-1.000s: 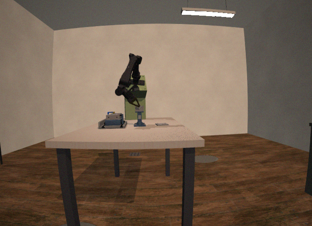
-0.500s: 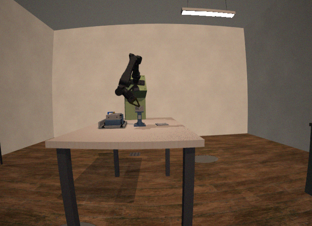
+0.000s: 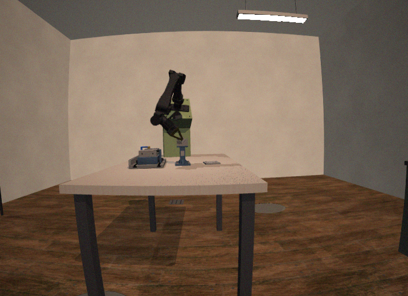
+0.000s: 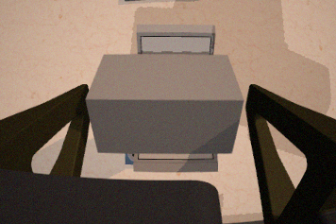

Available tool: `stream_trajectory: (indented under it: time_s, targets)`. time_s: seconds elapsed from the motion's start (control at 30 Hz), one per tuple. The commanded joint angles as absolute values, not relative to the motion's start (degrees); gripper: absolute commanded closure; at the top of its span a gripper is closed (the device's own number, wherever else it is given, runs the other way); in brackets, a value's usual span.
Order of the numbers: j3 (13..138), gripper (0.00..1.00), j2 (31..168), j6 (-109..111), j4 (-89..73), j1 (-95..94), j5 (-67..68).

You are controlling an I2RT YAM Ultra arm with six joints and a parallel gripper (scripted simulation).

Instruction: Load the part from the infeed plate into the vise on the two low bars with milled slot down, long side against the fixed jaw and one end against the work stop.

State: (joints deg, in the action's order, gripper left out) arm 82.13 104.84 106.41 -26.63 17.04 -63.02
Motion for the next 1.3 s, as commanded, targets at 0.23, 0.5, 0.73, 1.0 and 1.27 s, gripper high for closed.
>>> stream_trajectory:
  time_s: [0.23,0.5,0.73,1.0,1.27]
  targets:
    - [80.12,0.19,103.09,105.41,-24.71,16.69,-62.6]
    - [79.19,0.19,102.16,104.33,-23.6,16.31,-61.09]
    - [77.88,0.19,100.81,102.83,-22.1,15.87,-58.85]
    - [76.21,0.19,99.0,100.95,-20.34,15.12,-55.59]
    - [74.87,0.19,97.48,99.47,-19.03,14.21,-52.62]
